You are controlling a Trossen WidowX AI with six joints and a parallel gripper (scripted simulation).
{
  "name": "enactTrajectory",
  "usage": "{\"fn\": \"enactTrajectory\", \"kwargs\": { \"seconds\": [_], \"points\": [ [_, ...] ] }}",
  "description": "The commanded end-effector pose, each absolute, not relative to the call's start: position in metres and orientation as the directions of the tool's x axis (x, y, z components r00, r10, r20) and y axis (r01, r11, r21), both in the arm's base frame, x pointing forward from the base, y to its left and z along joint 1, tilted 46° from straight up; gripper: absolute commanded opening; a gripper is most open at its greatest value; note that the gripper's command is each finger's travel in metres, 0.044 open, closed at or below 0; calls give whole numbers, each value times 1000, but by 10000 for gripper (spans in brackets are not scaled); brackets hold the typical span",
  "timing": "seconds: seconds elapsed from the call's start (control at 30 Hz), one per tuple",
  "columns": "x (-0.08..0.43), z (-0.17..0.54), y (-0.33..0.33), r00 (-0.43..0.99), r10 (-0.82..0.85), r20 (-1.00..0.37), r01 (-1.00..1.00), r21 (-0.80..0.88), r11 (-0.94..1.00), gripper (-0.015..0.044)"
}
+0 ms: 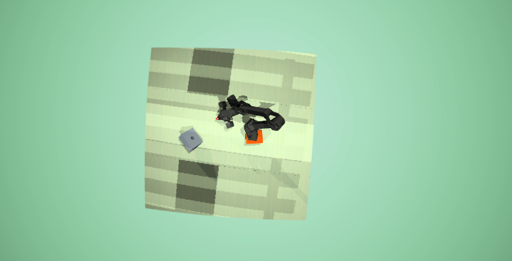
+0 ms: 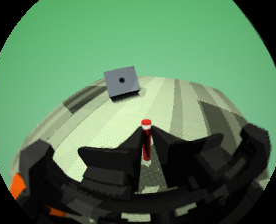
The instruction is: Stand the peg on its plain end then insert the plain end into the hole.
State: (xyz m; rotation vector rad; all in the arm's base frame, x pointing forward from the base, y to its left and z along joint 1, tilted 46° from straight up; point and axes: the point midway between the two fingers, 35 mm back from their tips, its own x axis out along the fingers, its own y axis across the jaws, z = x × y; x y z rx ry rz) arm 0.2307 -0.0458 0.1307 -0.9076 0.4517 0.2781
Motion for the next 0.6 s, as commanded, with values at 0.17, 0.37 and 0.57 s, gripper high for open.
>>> {"fn": "enactTrajectory", "kwargs": {
  "seconds": [0.17,0.37,0.57],
  "points": [
    [225,132,-48,891,107,-441,-416,-697,584,50],
    [221,132,-50,899,149,-412,-416,-697,583,50],
    [218,132,-52,905,190,-382,-417,-698,583,50]
  ]
}}
